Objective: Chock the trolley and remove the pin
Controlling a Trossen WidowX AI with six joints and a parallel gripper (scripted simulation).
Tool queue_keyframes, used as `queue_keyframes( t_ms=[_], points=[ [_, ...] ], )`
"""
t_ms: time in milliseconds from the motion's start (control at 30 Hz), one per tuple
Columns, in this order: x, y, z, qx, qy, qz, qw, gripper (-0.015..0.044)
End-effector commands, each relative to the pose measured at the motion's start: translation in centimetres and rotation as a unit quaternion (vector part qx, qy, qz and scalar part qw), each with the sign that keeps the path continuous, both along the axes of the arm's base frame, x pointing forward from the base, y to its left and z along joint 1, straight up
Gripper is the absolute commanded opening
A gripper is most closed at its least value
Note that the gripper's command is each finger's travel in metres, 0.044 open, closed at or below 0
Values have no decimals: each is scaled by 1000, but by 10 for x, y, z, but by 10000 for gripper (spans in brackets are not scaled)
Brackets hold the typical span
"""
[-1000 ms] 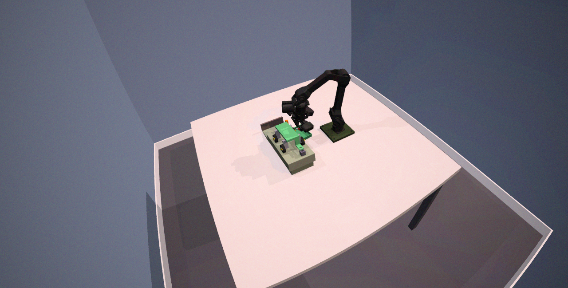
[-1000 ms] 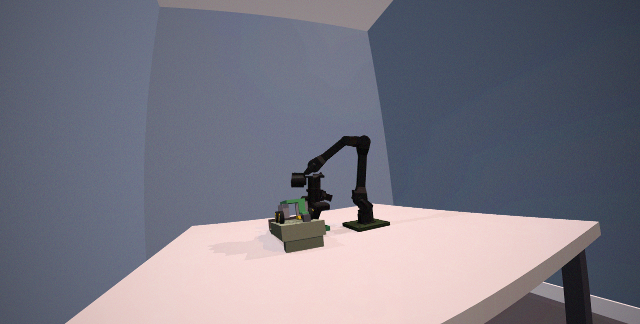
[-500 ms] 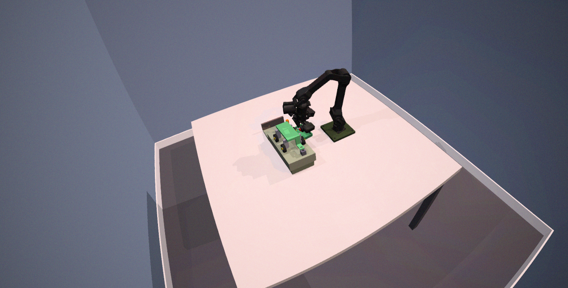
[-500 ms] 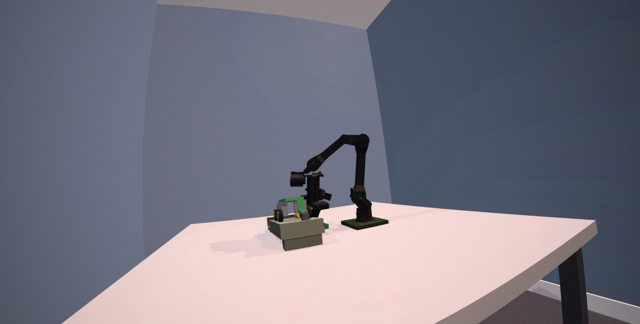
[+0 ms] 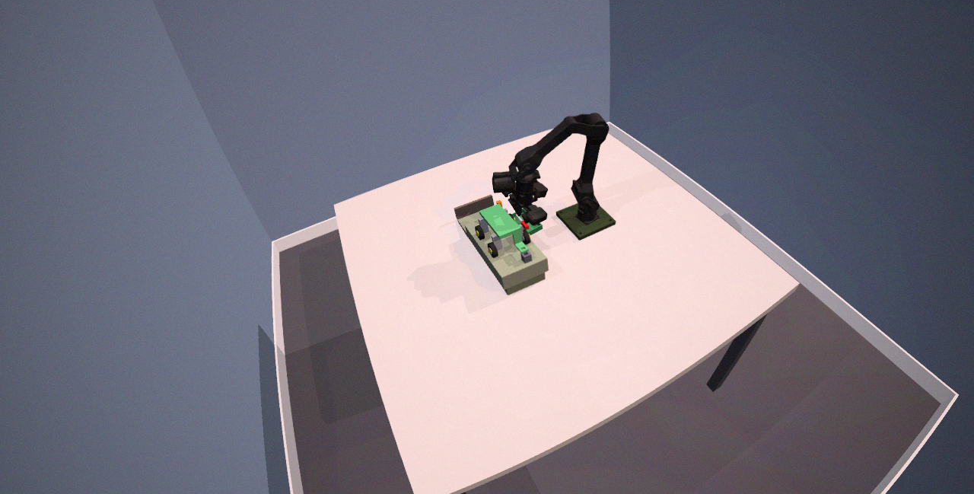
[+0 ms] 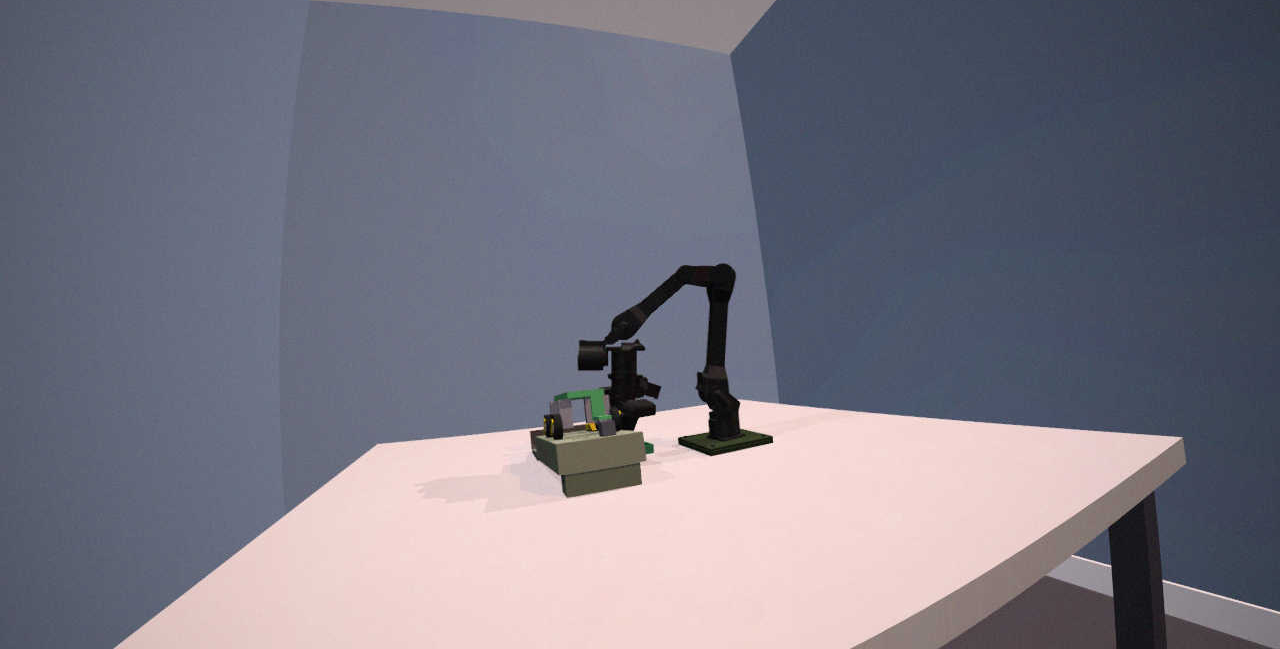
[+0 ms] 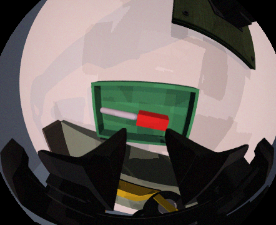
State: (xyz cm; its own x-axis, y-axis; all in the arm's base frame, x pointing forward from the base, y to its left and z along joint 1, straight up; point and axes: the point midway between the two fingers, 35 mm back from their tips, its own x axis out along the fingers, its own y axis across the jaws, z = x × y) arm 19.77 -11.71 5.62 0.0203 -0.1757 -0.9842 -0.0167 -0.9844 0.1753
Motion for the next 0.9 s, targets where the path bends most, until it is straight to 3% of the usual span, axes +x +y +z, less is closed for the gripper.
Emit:
queue_keyframes(
  t_ms=[0, 33, 233, 567, 700, 867],
  points=[
    [-2, 1, -3, -1, 3, -3, 1000, 190],
    [-2, 1, -3, -1, 3, -3, 1000, 190],
    [0, 0, 0, 0, 0, 0, 1000, 340],
    [-2, 1, 15, 0, 2, -2, 1000, 340],
    [-5, 3, 26, -1, 3, -3, 1000, 440],
    [-6, 3, 39, -1, 3, -3, 1000, 440]
  ],
)
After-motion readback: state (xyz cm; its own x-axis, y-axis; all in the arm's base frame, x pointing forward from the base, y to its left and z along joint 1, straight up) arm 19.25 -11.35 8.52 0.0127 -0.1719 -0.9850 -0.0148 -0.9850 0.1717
